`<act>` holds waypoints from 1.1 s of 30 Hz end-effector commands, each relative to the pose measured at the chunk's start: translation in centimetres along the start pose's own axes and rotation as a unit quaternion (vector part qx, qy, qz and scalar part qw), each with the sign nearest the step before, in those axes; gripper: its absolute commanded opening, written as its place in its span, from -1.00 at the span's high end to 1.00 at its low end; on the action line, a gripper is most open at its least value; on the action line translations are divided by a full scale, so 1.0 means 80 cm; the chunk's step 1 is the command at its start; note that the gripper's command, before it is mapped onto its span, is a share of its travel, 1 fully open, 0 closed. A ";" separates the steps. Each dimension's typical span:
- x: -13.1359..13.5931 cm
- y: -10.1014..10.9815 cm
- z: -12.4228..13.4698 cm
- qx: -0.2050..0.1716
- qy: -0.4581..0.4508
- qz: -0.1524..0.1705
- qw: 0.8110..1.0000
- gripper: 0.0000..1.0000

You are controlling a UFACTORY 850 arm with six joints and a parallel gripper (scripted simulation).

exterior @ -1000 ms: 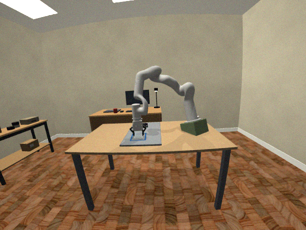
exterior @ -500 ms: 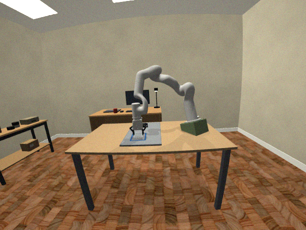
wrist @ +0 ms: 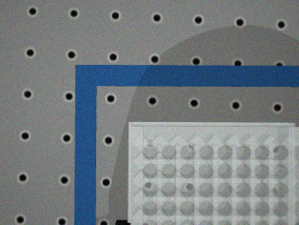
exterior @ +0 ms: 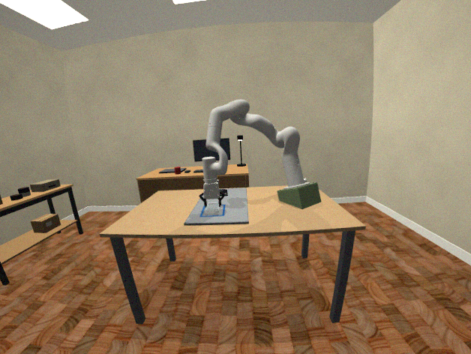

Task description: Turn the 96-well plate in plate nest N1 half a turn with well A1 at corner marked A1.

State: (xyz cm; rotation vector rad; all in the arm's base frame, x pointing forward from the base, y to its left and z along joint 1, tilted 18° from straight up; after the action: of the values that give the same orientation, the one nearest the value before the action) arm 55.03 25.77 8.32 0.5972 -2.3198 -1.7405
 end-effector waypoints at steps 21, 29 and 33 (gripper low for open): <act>-0.001 0.030 0.000 0.000 0.000 -0.001 1.000 1.00; -0.001 0.043 0.000 0.000 0.000 -0.001 1.000 1.00; -0.001 0.051 0.000 0.000 0.000 -0.001 1.000 1.00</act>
State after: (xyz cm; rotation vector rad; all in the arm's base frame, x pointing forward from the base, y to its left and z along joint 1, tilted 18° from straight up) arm 54.29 26.60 11.69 0.5974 -2.3199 -1.7406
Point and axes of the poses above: the point where the finger pads meet when closed, its own y axis back along the fingers, its own x axis across the jaws, z = x × y, the point moved 8 cm from there along y, back along the fingers, and after that the axes turned 13 degrees about y, right-handed, at the moved point
